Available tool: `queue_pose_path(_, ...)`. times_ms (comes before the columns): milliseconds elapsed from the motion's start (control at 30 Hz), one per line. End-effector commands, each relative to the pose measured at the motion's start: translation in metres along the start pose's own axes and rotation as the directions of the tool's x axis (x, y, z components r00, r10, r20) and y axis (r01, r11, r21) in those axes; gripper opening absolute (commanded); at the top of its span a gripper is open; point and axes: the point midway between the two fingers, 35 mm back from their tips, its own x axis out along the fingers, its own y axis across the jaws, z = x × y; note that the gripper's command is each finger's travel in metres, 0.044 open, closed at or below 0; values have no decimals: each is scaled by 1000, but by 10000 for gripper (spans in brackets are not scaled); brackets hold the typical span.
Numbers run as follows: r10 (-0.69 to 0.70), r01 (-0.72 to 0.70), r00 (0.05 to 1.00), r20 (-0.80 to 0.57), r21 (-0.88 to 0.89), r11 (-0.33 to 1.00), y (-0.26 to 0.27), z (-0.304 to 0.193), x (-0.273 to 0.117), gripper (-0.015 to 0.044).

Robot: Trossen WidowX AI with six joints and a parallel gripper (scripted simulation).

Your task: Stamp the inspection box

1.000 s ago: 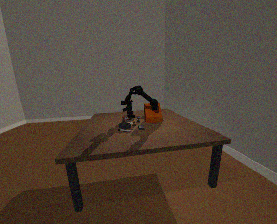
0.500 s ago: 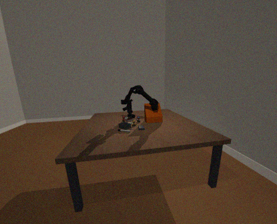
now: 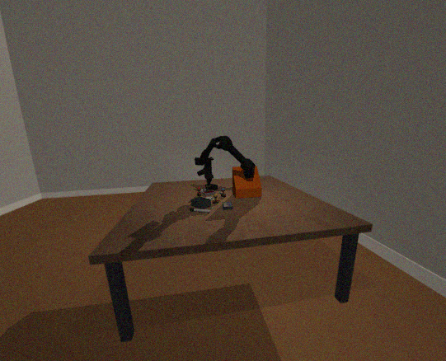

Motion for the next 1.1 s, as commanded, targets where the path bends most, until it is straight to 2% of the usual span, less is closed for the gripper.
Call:
queue_pose_path(0, -5, 5, 1000, -1, -7, 1000, 0, 0, -7, 0)
queue_pose_path(300, -6, 6, 1000, -1, -9, 1000, 3, 1, -18, 0)
queue_pose_path(1067, 2, -2, 1000, 0, -94, 996, 136, 17, -21, 0)
